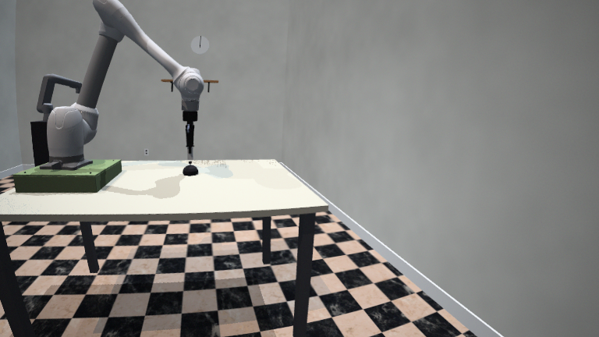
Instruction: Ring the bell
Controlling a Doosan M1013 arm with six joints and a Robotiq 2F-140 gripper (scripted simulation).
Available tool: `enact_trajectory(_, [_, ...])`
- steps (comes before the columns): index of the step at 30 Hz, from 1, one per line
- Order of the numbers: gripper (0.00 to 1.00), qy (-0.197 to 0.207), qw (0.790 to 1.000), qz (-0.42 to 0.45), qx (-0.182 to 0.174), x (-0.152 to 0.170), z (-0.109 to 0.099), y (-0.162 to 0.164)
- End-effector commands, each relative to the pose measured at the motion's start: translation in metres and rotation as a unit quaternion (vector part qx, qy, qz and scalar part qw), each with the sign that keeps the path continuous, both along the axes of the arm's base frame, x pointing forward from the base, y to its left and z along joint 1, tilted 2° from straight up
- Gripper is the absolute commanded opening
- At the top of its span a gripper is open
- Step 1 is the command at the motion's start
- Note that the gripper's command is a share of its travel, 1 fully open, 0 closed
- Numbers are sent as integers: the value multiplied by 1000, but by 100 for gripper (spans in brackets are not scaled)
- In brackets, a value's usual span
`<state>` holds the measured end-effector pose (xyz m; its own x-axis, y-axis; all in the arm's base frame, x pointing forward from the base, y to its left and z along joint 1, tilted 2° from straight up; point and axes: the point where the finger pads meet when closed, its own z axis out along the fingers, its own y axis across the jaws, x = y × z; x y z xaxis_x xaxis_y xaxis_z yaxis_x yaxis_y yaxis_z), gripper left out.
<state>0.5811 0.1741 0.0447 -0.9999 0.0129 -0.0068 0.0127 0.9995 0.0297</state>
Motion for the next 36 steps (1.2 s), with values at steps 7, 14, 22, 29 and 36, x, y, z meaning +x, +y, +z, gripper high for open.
enact_trajectory(7, [0,0,1000,0,0,0,0,0])
enact_trajectory(14, [0,0,1000,0,0,0,-2,0])
enact_trajectory(22, [0,0,1000,0,0,0,-9,0])
enact_trajectory(29, [0,0,1000,0,0,0,-10,0])
enact_trajectory(36, [0,0,1000,0,0,0,-10,0])
